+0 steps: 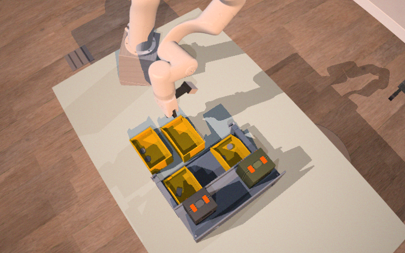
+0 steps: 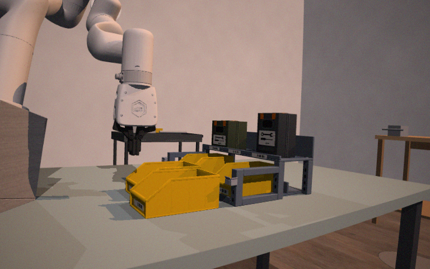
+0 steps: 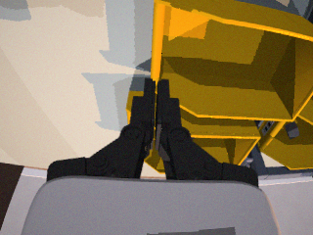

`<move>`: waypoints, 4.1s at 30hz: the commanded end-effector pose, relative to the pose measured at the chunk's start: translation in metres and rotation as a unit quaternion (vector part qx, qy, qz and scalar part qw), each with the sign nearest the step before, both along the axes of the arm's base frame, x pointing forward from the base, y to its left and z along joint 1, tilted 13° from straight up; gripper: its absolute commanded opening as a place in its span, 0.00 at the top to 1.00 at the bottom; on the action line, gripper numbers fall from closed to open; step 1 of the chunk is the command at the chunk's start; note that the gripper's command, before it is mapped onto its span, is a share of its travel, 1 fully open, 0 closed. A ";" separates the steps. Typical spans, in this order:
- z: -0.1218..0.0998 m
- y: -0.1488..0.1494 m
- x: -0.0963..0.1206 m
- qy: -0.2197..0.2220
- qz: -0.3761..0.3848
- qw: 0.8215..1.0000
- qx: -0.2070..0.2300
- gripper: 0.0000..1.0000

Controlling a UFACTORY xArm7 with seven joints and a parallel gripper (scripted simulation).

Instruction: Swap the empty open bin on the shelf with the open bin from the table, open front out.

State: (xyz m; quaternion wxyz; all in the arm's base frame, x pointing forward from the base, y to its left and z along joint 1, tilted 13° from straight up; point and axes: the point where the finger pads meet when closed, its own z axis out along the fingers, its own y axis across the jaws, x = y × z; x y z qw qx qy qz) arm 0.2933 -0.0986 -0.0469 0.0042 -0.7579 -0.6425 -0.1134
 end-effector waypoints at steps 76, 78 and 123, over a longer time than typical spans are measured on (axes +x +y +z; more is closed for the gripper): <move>0.070 0.024 0.081 0.106 -0.689 0.707 0.118 0.74; 0.070 0.024 0.081 0.106 -0.689 0.707 0.118 0.74; 0.045 0.028 0.085 0.106 -0.689 0.707 0.118 0.74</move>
